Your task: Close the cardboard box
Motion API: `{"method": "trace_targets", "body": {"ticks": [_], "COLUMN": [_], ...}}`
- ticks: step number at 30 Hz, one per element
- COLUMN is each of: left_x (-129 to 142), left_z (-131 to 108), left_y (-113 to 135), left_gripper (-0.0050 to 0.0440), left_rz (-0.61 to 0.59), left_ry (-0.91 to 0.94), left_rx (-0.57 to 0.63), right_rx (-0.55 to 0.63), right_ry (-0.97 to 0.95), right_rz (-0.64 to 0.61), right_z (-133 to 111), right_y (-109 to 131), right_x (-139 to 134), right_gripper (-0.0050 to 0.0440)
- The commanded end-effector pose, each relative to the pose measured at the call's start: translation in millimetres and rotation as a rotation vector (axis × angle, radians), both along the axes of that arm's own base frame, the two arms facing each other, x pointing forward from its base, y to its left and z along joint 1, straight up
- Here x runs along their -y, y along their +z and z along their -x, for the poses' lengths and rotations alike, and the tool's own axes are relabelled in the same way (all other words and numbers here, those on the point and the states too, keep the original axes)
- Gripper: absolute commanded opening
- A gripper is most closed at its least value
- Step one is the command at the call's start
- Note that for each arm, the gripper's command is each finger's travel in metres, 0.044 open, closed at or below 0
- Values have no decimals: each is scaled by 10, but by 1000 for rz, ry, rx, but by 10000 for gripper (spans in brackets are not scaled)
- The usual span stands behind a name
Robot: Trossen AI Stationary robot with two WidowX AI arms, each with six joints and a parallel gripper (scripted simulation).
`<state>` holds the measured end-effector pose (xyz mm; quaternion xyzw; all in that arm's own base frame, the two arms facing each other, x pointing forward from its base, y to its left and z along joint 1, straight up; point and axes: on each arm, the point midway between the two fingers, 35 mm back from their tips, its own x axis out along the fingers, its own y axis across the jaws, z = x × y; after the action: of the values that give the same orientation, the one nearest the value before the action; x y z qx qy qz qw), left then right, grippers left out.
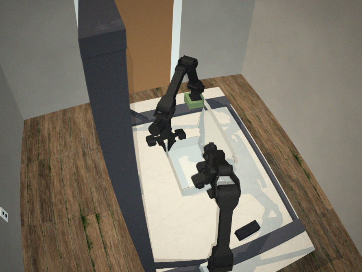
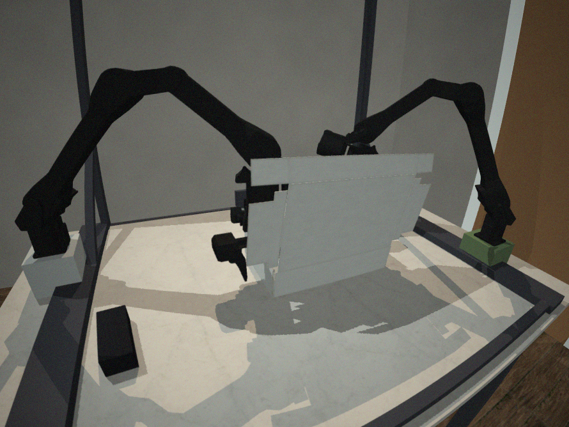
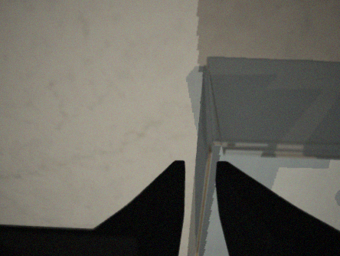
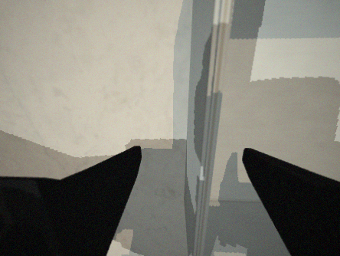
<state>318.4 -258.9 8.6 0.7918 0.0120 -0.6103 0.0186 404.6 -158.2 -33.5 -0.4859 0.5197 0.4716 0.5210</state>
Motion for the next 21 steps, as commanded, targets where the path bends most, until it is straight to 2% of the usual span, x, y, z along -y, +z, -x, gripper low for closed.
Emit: {"method": "trace_targets", "body": {"ticks": [1, 16, 18, 21], "left_x": [25, 25, 25, 25], "left_z": [-21, -21, -21, -21], "left_y": [73, 73, 73, 73], "left_gripper": [64, 64, 64, 64], "left_rz": [15, 15, 15, 15], "left_ry": [0, 0, 0, 0], "left_rx": [14, 14, 14, 14], "right_rx": [33, 33, 33, 33], "right_ry": [3, 3, 3, 3], "right_rz": [14, 14, 14, 14], "right_z": [-60, -61, -66, -63], "right_y": [130, 152, 260, 584], "right_x": [25, 25, 26, 24], "right_gripper": [440, 440, 440, 440]}}
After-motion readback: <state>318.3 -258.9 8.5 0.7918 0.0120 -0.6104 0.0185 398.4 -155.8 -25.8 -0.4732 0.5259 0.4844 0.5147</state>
